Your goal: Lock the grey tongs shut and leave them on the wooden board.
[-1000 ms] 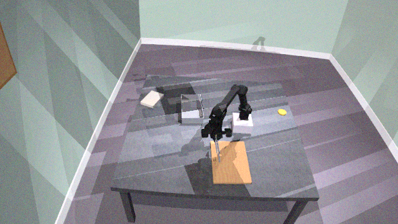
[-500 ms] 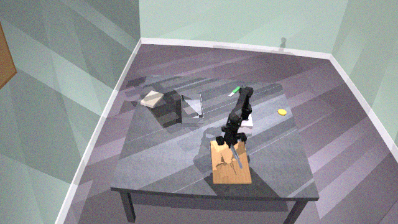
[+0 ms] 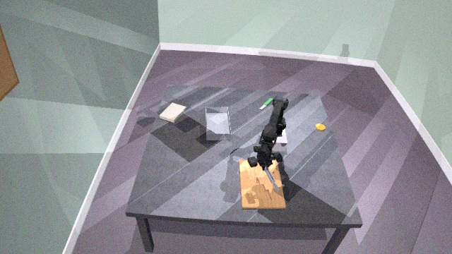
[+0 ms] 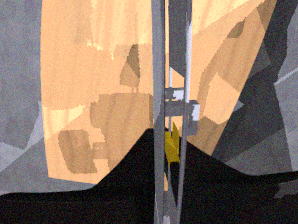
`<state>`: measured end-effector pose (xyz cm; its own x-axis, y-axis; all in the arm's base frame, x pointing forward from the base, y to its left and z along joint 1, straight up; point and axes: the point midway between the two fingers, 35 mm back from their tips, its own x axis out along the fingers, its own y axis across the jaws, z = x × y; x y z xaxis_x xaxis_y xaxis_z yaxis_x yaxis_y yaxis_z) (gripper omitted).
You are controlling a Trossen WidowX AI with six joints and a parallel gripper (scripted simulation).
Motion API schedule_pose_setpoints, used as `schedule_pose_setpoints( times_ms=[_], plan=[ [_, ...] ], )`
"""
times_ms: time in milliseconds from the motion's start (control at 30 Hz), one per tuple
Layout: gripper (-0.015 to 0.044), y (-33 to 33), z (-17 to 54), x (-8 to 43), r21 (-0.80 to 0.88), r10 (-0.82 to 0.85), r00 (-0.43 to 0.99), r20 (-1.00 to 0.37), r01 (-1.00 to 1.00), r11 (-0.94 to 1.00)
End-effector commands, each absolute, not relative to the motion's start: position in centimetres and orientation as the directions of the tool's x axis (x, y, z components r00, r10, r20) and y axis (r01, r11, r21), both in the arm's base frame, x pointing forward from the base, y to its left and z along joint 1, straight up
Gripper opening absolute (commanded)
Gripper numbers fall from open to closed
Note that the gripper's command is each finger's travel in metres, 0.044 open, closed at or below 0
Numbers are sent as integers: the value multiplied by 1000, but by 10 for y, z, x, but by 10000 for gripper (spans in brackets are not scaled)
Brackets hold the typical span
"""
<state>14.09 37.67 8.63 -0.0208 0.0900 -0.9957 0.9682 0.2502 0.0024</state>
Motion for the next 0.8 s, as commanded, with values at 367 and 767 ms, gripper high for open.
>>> schedule_pose_setpoints(
  times_ms=[367, 767],
  plan=[
    [-150, 390, 84, 152, -38, 401, -107, -910, 984, 176],
    [-150, 390, 87, 159, -57, 609, -150, -779, 984, 169]
  ],
)
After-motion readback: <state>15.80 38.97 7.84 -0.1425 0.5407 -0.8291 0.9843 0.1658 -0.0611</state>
